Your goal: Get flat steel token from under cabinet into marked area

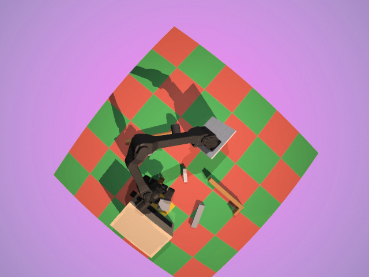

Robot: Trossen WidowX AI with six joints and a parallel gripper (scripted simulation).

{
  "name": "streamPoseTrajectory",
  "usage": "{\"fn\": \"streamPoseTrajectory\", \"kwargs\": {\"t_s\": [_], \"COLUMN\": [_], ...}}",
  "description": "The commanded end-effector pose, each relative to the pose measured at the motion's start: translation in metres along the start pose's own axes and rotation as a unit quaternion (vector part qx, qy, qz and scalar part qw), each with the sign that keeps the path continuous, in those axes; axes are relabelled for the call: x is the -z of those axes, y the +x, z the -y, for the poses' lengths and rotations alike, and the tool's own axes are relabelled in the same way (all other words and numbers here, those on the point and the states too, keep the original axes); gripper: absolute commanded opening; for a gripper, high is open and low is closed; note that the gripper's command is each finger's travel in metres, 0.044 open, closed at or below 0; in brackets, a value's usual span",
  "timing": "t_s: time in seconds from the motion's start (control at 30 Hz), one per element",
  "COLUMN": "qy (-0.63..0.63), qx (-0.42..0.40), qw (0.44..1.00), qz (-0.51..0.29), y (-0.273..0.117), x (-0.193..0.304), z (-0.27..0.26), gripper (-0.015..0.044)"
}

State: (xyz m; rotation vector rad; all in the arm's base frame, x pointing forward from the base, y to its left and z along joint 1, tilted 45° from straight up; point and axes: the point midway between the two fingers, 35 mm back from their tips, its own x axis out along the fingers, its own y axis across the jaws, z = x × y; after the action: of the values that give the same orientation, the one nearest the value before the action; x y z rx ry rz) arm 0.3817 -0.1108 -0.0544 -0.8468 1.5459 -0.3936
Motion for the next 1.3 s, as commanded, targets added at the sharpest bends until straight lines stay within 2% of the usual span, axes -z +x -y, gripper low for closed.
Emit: {"fn": "streamPoseTrajectory", "kwargs": {"t_s": [0.0, 1.27], "qy": [0.007, 0.008], "qx": [0.001, 0.001], "qw": [1.000, 1.000], "qz": [0.006, 0.006], "y": [0.000, -0.001], "x": [-0.009, -0.042], "z": [0.002, 0.005], "gripper": [0.0000, 0.0000]}}
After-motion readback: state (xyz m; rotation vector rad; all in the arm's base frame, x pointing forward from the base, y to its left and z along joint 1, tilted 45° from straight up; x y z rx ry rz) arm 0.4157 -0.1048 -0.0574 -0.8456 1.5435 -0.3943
